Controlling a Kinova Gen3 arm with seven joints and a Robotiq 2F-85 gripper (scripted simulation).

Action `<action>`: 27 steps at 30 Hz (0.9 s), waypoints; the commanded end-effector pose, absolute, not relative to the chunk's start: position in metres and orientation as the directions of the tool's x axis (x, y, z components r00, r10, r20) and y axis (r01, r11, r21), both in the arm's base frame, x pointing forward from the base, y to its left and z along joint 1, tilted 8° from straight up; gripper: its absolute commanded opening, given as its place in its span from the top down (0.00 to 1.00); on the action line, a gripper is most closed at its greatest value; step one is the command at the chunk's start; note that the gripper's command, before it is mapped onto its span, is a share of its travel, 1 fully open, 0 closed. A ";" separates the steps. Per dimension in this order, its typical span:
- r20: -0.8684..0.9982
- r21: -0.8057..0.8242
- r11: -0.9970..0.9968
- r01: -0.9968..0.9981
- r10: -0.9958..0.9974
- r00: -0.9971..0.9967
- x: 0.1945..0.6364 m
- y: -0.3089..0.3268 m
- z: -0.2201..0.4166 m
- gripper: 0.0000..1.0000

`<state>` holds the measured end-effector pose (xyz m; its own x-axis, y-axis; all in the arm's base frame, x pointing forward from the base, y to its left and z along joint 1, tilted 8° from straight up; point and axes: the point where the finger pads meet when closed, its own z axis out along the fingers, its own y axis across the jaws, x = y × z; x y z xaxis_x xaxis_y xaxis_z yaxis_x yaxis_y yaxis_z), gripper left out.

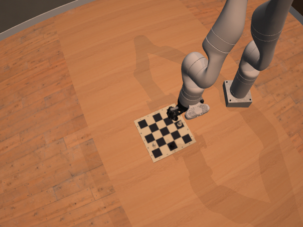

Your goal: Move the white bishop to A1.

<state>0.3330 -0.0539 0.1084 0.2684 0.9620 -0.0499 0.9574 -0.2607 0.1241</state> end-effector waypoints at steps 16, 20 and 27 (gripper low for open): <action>-0.050 0.125 -0.264 0.957 0.961 0.271 0.333 -0.053 0.108 0.63; -0.050 0.125 -0.264 0.957 0.961 0.271 0.333 -0.053 0.108 0.63; -0.050 0.125 -0.264 0.957 0.961 0.271 0.333 -0.053 0.108 0.63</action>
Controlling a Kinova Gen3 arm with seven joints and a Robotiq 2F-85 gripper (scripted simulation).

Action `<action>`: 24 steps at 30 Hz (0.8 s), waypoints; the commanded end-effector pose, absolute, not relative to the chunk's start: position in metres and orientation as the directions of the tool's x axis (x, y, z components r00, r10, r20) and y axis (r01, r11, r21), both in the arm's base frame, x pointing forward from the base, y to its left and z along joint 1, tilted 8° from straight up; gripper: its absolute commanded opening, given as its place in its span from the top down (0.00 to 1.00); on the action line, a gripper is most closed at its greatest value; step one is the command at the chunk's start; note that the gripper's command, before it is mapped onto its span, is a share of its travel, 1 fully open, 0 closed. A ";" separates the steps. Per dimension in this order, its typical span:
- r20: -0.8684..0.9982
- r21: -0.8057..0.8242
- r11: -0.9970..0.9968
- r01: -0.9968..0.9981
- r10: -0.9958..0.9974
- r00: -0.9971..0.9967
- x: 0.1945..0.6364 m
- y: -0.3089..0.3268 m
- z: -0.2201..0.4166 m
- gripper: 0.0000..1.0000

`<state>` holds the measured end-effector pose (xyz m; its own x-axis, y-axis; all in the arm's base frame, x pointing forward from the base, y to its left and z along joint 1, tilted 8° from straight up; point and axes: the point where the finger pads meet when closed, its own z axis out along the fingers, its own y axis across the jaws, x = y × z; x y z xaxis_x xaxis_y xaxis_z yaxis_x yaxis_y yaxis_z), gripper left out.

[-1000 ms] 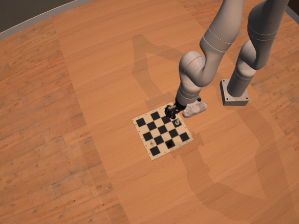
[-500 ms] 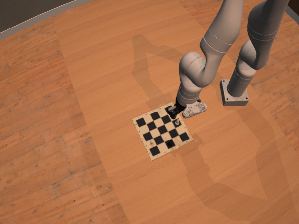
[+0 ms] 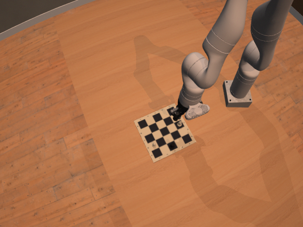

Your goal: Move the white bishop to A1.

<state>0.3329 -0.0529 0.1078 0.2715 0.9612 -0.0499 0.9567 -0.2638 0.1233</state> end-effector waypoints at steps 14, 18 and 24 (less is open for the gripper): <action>-0.050 0.125 -0.264 0.957 0.961 0.271 0.333 -0.053 0.108 0.63; -0.050 0.125 -0.264 0.957 0.961 0.271 0.333 -0.053 0.108 0.63; -0.049 0.124 -0.264 0.957 0.961 0.272 0.334 -0.053 0.106 0.63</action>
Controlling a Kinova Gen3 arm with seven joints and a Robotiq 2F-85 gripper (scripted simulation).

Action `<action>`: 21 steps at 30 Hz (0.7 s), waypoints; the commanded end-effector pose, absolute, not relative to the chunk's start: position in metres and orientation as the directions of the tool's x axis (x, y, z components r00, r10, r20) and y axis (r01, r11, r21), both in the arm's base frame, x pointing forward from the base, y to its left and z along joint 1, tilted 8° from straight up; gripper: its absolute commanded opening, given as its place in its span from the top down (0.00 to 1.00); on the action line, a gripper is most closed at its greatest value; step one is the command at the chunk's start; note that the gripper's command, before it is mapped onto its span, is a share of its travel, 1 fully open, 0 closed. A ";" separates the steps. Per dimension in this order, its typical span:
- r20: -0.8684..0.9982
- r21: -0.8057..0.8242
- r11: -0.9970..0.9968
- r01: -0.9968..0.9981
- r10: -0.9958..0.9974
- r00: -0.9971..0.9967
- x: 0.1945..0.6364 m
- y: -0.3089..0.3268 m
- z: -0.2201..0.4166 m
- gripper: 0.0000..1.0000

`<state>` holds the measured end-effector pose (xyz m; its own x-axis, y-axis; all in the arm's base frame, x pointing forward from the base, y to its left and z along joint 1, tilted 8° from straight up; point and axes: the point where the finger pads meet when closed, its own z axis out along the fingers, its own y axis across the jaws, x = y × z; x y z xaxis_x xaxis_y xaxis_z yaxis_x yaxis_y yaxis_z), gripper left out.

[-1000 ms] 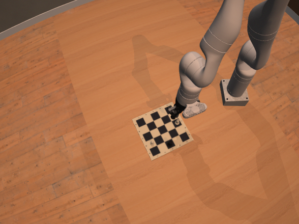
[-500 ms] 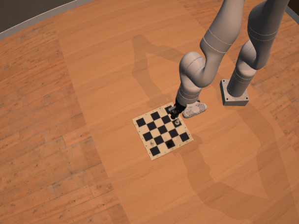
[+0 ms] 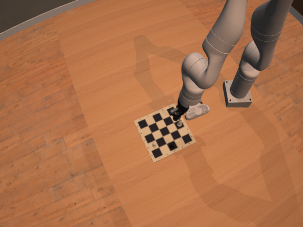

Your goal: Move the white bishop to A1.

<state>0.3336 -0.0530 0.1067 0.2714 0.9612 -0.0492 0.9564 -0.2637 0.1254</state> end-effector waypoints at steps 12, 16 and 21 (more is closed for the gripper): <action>-0.049 0.124 -0.264 0.956 0.961 0.272 0.335 -0.054 0.096 0.63; -0.049 0.124 -0.264 0.956 0.961 0.272 0.335 -0.054 0.090 0.63; -0.049 0.124 -0.264 0.956 0.961 0.272 0.336 -0.054 0.083 0.63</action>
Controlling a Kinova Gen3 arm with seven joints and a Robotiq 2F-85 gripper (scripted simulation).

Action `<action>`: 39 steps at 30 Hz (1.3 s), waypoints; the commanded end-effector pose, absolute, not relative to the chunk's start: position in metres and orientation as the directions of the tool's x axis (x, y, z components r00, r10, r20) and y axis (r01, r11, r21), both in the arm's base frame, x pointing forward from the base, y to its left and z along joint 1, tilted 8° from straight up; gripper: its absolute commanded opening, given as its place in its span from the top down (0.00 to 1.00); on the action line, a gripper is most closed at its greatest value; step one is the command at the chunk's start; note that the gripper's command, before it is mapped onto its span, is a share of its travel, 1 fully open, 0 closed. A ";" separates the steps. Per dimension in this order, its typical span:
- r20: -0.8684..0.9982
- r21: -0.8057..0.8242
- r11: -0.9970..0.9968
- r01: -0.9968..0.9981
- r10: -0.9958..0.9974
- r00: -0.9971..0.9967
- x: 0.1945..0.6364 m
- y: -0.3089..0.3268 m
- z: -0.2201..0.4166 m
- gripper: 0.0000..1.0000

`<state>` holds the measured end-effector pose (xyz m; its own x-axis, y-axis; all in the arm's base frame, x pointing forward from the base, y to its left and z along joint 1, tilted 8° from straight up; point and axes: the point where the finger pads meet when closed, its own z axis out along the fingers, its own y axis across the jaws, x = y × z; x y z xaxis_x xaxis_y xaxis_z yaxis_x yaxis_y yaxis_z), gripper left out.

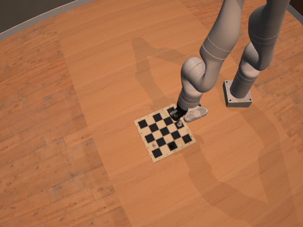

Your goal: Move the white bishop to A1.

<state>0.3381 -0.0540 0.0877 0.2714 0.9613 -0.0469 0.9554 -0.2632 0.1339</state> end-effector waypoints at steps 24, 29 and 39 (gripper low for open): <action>-0.049 0.124 -0.264 0.956 0.961 0.272 0.339 -0.056 0.059 0.63; -0.049 0.124 -0.264 0.956 0.961 0.272 0.339 -0.056 0.057 0.63; -0.049 0.124 -0.264 0.956 0.961 0.272 0.339 -0.056 0.057 0.63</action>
